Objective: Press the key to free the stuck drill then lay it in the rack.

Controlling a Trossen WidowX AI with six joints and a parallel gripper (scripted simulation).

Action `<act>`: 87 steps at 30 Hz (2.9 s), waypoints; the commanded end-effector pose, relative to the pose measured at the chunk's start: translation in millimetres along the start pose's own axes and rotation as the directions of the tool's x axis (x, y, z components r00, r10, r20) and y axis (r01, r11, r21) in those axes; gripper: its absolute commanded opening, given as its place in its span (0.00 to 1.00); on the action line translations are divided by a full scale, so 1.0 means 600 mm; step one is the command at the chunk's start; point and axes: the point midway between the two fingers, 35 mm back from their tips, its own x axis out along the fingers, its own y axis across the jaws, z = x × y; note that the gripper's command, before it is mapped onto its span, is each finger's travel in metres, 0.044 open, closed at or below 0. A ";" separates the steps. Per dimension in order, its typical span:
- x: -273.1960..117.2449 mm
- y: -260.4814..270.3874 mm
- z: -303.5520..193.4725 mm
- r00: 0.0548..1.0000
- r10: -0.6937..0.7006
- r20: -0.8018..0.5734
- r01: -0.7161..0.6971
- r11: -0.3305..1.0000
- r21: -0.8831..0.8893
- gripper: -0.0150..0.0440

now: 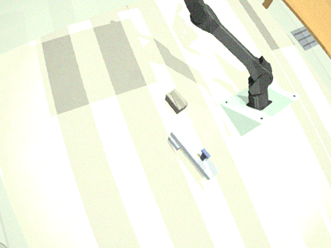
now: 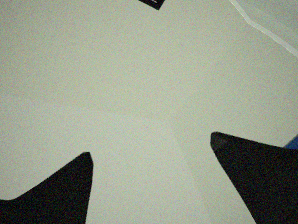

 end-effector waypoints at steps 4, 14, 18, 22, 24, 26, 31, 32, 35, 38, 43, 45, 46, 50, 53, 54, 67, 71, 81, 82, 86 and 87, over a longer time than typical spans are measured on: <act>0.000 0.000 0.000 1.000 0.000 0.000 0.000 1.000 0.000 0.75; -0.030 0.107 -0.042 0.982 0.168 -0.082 -0.167 0.986 0.014 0.31; -0.066 0.186 -0.090 0.942 0.289 -0.169 -0.288 0.957 0.028 0.25; -0.113 0.256 -0.150 0.878 0.396 -0.270 -0.400 0.916 0.043 0.25; -0.141 0.286 -0.184 0.836 0.440 -0.327 -0.449 0.892 0.052 0.25; -0.171 0.311 -0.220 0.791 0.476 -0.386 -0.492 0.868 0.063 0.25; -0.246 0.350 -0.309 0.669 0.523 -0.528 -0.572 0.816 0.083 0.25; -0.261 0.354 -0.327 0.644 0.526 -0.555 -0.585 0.807 0.086 0.25; -0.306 0.359 -0.380 0.568 0.523 -0.636 -0.615 0.783 0.094 0.25; -0.353 0.355 -0.433 0.489 0.503 -0.713 -0.638 0.764 0.102 0.25; -0.423 0.331 -0.513 0.368 0.443 -0.818 -0.686 0.723 0.083 0.25; -0.450 0.316 -0.544 0.320 0.409 -0.854 -0.702 0.708 0.076 0.25; -0.464 0.307 -0.559 0.296 0.390 -0.872 -0.709 0.701 0.073 0.25; -0.500 0.274 -0.597 0.233 0.336 -0.912 -0.724 0.686 0.068 0.25; -0.518 0.247 -0.618 0.202 0.302 -0.931 -0.736 0.674 0.059 0.25; -0.526 0.239 -0.626 0.187 0.287 -0.939 -0.736 0.674 0.060 0.25; -0.711 0.053 -0.742 -0.136 -0.087 -0.987 -0.678 0.734 0.029 0.25; -0.776 -0.035 -0.759 -0.245 -0.245 -0.938 -0.655 0.755 -0.026 0.25; -0.908 -0.263 -0.730 -0.449 -0.599 -0.663 -0.629 0.739 -0.242 0.25; -0.919 -0.286 -0.722 -0.462 -0.628 -0.626 -0.629 0.730 -0.267 0.25; -0.959 -0.373 -0.679 -0.514 -0.727 -0.456 -0.636 0.679 -0.367 0.25; -0.969 -0.393 -0.667 -0.524 -0.746 -0.410 -0.639 0.663 -0.390 0.25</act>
